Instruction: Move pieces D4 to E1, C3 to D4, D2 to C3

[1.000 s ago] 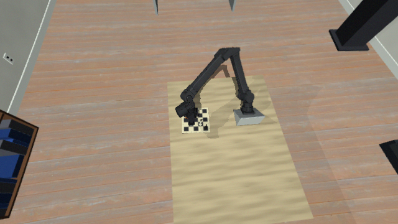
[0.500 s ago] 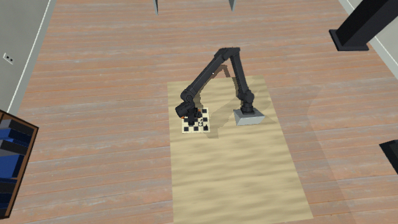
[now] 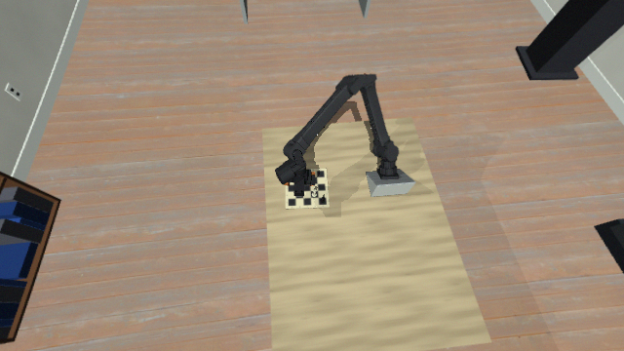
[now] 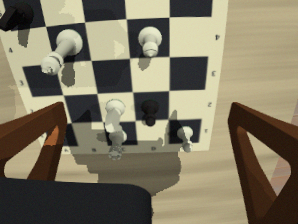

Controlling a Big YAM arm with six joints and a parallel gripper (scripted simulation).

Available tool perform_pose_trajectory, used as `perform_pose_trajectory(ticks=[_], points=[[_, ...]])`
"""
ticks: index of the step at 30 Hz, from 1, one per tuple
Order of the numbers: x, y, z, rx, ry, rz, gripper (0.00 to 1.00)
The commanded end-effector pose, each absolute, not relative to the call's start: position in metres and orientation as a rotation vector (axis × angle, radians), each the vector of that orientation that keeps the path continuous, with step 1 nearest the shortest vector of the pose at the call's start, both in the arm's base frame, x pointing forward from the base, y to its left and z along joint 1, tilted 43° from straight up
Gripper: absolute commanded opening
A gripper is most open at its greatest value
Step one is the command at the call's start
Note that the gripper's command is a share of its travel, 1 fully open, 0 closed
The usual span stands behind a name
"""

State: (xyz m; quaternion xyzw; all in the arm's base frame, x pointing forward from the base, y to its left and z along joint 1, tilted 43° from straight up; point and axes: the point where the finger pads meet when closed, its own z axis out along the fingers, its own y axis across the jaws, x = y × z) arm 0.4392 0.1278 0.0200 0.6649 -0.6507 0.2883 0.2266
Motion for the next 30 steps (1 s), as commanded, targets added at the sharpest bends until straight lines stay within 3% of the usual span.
perform_pose_trajectory(ticks=[1, 24, 25, 30], points=[[0.448, 0.12, 0.036, 1.705, -1.999, 0.868, 1.0], [0.458, 0.07, 0.067, 0.545, -2.849, 1.127, 1.0], [0.458, 0.07, 0.067, 0.49, -2.873, 1.134, 0.32], [0.458, 0.07, 0.067, 0.203, -2.974, 1.164, 0.32]])
